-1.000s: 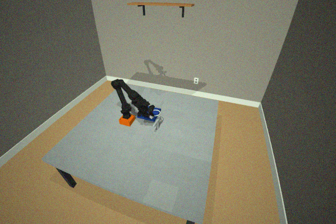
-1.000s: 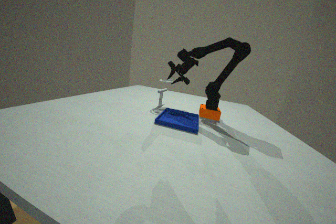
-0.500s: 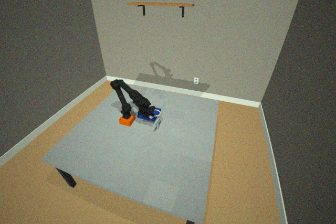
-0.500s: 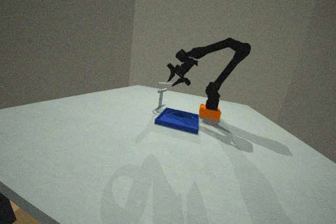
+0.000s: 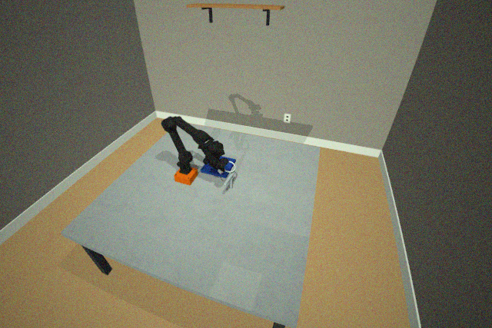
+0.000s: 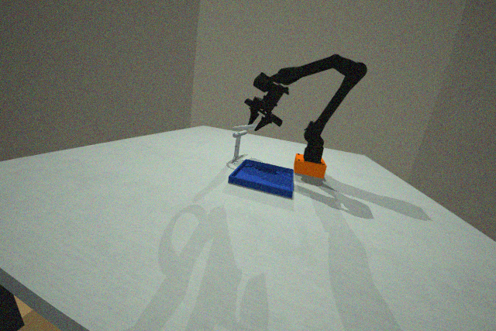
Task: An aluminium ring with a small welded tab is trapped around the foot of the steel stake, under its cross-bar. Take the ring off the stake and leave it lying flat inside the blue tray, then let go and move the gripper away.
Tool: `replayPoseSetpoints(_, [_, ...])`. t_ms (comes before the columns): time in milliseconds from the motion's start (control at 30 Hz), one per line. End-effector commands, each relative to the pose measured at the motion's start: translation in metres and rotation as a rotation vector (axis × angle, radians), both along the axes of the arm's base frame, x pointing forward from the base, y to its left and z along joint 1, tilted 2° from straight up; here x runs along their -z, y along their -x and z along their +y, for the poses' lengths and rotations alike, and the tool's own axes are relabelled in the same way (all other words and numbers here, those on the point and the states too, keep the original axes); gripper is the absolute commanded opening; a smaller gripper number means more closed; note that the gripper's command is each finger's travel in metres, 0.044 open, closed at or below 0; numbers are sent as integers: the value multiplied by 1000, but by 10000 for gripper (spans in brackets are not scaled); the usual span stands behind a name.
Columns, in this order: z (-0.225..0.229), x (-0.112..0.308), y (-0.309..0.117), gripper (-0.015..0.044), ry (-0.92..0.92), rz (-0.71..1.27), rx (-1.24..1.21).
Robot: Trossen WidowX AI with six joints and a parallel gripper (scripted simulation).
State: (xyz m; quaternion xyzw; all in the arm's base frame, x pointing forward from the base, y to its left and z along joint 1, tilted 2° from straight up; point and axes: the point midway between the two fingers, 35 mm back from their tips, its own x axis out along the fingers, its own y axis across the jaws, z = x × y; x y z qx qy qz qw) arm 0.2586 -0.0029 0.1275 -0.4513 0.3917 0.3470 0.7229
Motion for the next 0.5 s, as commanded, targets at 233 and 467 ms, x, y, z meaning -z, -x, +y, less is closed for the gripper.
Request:
replayPoseSetpoints(233, [9,5,5,0,1,106,159])
replayPoseSetpoints(467, [14,8,9,0,16,163,268])
